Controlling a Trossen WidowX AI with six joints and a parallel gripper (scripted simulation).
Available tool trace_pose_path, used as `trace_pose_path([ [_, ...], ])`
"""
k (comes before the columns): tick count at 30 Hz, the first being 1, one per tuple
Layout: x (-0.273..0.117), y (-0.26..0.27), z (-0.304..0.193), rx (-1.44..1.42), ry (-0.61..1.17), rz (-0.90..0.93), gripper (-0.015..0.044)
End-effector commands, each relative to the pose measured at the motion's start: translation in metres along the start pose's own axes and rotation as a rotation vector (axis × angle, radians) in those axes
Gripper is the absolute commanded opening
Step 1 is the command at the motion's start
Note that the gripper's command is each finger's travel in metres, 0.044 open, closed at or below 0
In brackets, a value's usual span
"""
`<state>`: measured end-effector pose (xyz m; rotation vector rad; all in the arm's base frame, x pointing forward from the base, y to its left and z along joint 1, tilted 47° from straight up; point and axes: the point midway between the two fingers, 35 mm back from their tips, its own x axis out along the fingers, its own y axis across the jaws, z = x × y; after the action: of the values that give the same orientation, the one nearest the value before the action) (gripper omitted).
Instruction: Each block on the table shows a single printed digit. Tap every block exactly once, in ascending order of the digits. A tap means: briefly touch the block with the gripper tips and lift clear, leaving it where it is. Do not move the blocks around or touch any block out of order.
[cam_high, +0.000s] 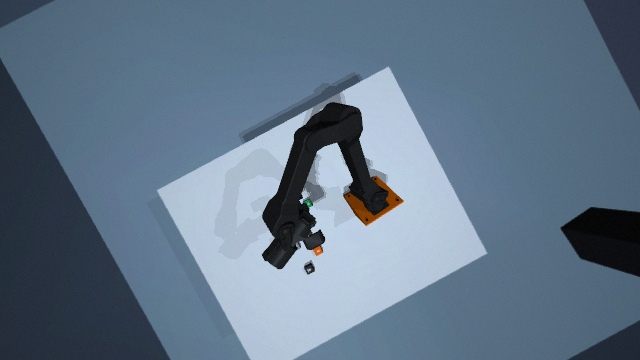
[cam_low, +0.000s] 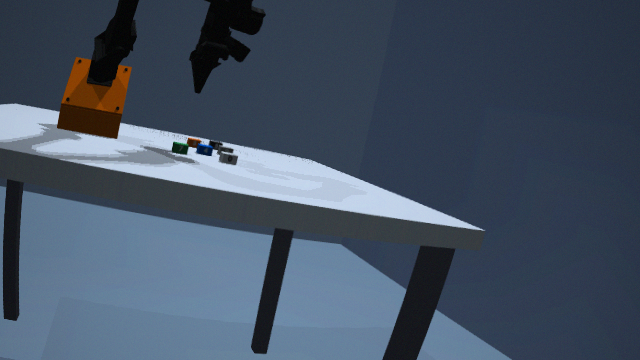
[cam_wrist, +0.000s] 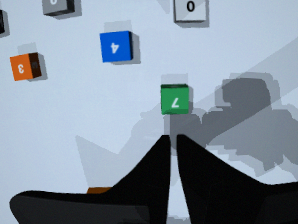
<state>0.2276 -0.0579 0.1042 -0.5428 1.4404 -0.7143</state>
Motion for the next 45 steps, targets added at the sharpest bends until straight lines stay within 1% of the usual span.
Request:
trace_pose_path([
  [1, 0.003, -0.005, -0.007, -0.003, 0.000, -0.004, 0.0020],
  [3, 0.011, -0.004, -0.006, -0.003, 0.000, -0.001, 0.0020],
  [7, 0.065, -0.004, -0.004, -0.002, -0.001, 0.000, 0.0020],
  [9, 0.081, -0.006, -0.007, -0.002, -0.001, -0.007, 0.0020],
  [19, 0.084, -0.006, -0.007, -0.002, -0.001, -0.008, 0.0020],
  [37, 0.112, -0.007, -0.007, -0.002, -0.001, -0.009, 0.0020],
  [45, 0.113, -0.007, -0.007, -0.002, -0.001, -0.009, 0.0020],
])
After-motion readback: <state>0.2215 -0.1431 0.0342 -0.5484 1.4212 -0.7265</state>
